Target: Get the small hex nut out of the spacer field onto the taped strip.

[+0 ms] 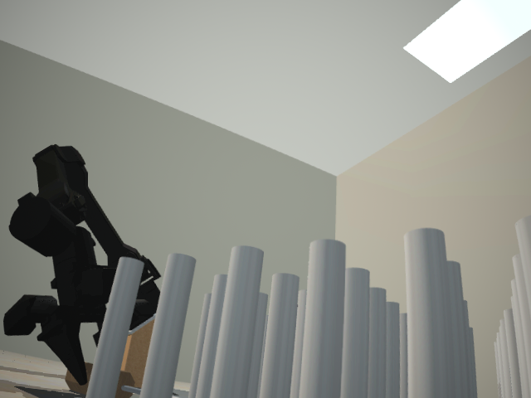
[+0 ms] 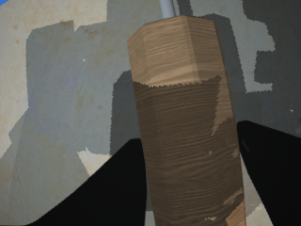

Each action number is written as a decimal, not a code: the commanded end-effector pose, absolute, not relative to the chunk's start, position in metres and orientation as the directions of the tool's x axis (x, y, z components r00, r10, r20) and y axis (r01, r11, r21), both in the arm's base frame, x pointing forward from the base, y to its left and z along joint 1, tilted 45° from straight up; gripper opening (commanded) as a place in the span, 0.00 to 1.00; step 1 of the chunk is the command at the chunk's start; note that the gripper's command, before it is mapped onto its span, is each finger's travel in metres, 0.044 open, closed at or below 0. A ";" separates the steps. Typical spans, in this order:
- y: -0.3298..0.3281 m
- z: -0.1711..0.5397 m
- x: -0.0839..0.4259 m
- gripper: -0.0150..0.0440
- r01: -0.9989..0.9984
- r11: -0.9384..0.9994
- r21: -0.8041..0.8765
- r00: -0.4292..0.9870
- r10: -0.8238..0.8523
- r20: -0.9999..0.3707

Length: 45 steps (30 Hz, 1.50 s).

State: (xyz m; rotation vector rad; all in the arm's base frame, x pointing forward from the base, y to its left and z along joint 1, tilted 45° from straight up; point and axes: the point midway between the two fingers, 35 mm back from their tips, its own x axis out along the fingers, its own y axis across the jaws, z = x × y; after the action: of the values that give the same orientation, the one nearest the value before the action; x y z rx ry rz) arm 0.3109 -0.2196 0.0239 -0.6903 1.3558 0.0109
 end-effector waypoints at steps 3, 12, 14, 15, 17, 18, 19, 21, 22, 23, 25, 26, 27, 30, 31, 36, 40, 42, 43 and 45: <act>-0.221 0.027 0.305 0.25 -0.395 0.802 -0.448 0.242 -0.379 -0.893; -0.223 0.029 0.298 0.25 -0.395 0.802 -0.448 0.242 -0.380 -0.893; -0.223 0.030 0.297 0.25 -0.395 0.802 -0.448 0.241 -0.380 -0.893; -0.223 0.030 0.296 0.25 -0.395 0.802 -0.448 0.241 -0.381 -0.893; -0.224 0.031 0.295 0.25 -0.395 0.802 -0.449 0.241 -0.381 -0.893; -0.224 0.031 0.294 0.25 -0.395 0.802 -0.449 0.241 -0.381 -0.893; -0.224 0.031 0.293 0.25 -0.395 0.802 -0.449 0.241 -0.381 -0.893; -0.224 0.032 0.292 0.25 -0.395 0.802 -0.449 0.241 -0.381 -0.893; -0.225 0.032 0.291 0.25 -0.395 0.801 -0.449 0.241 -0.381 -0.893; -0.225 0.032 0.290 0.25 -0.395 0.801 -0.449 0.241 -0.381 -0.893; -0.225 0.033 0.289 0.25 -0.395 0.801 -0.449 0.240 -0.382 -0.893; -0.225 0.033 0.288 0.25 -0.395 0.801 -0.449 0.240 -0.382 -0.893; -0.225 0.033 0.288 0.25 -0.395 0.801 -0.449 0.240 -0.382 -0.892; -0.225 0.033 0.289 0.25 -0.395 0.801 -0.449 0.240 -0.382 -0.893; -0.224 0.034 0.289 0.25 -0.395 0.801 -0.449 0.240 -0.382 -0.893; -0.221 0.036 0.290 0.25 -0.395 0.801 -0.449 0.241 -0.382 -0.892; -0.219 0.039 0.292 0.25 -0.393 0.802 -0.450 0.241 -0.383 -0.892; -0.217 0.040 0.293 0.25 -0.393 0.802 -0.451 0.242 -0.383 -0.892; -0.217 0.041 0.293 0.25 -0.392 0.802 -0.451 0.242 -0.383 -0.891; -0.215 0.043 0.294 0.25 -0.391 0.802 -0.452 0.243 -0.383 -0.891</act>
State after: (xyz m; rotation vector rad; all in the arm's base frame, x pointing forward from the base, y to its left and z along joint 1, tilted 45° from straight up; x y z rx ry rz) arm 0.2913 -0.2181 0.0374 -0.6951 1.3675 0.0129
